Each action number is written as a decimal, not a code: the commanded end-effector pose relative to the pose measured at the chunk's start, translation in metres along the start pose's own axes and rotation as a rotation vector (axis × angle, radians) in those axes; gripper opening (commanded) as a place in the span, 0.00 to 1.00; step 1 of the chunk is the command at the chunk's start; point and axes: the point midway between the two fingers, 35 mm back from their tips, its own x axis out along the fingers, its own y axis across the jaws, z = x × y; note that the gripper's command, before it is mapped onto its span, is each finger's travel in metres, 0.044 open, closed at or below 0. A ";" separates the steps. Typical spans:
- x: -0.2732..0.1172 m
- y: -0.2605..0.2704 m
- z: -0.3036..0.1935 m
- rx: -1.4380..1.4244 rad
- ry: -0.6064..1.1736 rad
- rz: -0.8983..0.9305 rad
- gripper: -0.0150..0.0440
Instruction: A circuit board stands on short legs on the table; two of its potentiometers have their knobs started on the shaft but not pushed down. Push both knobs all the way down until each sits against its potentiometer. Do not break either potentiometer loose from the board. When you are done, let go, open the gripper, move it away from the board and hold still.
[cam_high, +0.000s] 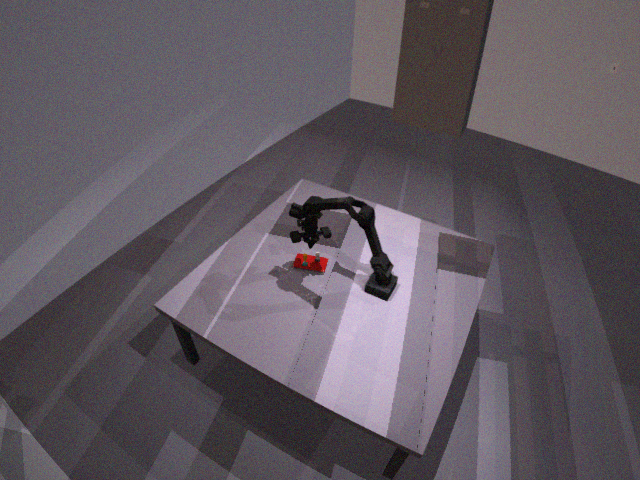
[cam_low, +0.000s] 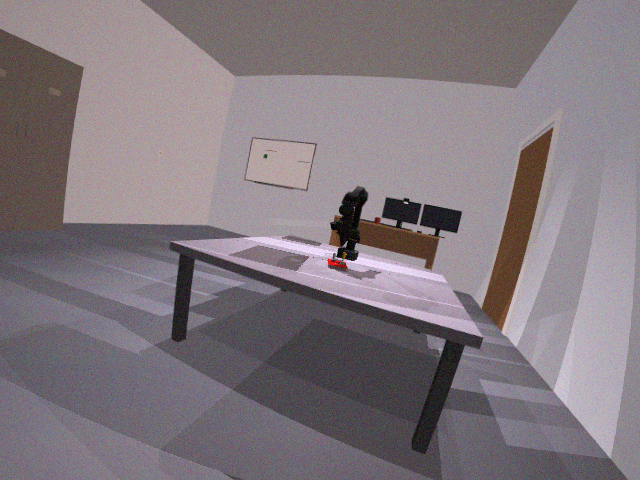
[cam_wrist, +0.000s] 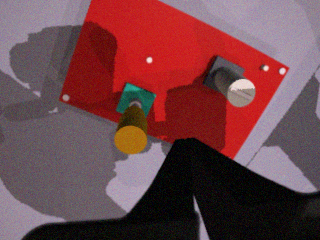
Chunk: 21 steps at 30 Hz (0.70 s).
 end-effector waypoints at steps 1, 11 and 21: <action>-0.003 0.003 0.000 0.153 -0.004 -0.004 0.25; -0.007 0.011 -0.003 0.501 -0.005 -0.009 0.25; -0.011 0.018 -0.005 0.849 -0.009 -0.014 0.25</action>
